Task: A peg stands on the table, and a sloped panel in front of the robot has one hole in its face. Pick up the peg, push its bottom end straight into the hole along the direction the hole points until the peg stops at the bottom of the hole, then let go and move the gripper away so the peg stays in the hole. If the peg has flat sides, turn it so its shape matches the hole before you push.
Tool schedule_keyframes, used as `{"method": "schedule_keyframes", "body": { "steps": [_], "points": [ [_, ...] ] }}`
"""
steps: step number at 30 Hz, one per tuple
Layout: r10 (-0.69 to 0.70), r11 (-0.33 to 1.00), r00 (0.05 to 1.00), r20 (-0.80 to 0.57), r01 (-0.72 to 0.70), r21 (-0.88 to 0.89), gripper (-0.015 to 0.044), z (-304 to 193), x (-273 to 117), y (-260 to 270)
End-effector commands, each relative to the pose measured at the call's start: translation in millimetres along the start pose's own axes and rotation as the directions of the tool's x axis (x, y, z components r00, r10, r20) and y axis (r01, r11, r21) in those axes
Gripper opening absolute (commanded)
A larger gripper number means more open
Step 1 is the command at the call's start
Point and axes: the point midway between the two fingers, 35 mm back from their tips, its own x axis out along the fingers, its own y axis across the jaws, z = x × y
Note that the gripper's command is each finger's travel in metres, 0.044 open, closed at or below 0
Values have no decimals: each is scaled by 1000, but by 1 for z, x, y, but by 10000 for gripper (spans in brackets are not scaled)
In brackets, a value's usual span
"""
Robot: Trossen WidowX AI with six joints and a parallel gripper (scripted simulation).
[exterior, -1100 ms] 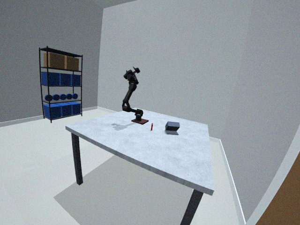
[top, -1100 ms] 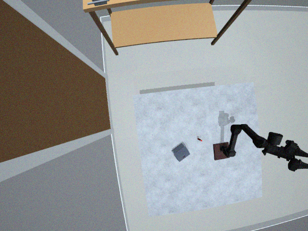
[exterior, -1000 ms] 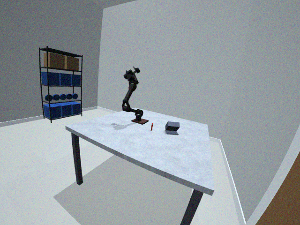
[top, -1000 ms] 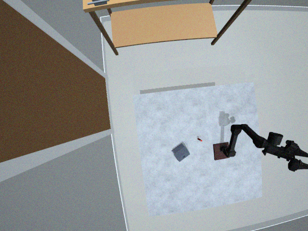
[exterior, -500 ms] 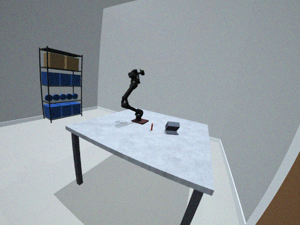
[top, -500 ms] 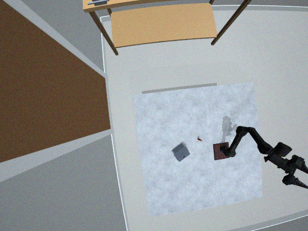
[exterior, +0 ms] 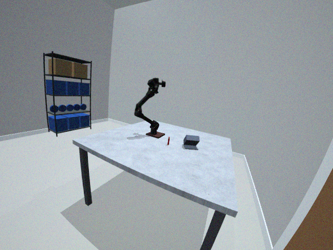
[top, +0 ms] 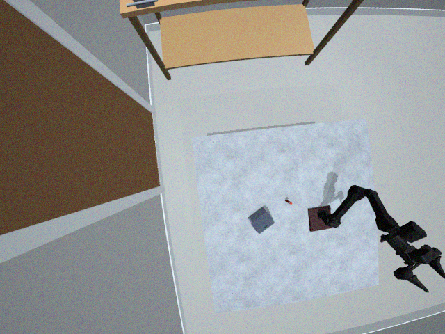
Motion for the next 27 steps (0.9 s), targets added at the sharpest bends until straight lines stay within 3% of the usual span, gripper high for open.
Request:
{"method": "schedule_keyframes", "body": {
  "steps": [1,14,27],
  "points": [
    [-92,993,995,-40,95,68,440,-14,9,-25],
    [-374,899,923,-88,384,211,440,-39,16,-104],
    [-620,671,760,-191,641,373,440,-72,-4,-185]
  ]
}}
